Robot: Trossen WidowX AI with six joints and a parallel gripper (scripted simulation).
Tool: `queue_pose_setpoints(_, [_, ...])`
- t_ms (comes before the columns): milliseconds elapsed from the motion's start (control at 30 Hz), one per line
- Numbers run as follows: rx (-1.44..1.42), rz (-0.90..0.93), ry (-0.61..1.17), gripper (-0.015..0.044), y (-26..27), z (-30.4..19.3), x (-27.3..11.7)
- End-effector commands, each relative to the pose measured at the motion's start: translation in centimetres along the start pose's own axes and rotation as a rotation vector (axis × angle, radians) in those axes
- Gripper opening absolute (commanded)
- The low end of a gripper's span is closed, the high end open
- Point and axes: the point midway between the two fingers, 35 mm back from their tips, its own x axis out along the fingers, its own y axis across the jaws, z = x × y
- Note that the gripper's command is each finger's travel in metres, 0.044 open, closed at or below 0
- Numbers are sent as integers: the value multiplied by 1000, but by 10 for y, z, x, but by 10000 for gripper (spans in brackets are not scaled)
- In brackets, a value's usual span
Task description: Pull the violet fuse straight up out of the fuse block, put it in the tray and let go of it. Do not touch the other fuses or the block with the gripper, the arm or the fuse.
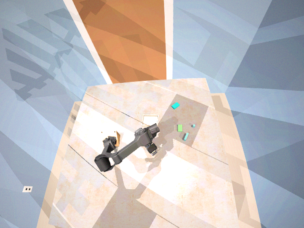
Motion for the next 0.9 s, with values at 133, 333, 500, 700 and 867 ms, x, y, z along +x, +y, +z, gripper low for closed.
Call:
queue_pose_setpoints(133, [0, 0, 0, 0, 0, 0, 0])
queue_pose_setpoints(333, [0, 0, 0, 0, 0, 0, -2])
queue_pose_setpoints(500, [-1, 0, 0, 0, 0, 0, -5])
queue_pose_setpoints(700, [-1, 0, 0, 0, 0, 1, -8])
queue_pose_setpoints(867, [-2, 0, 0, 0, 0, 1, -10])
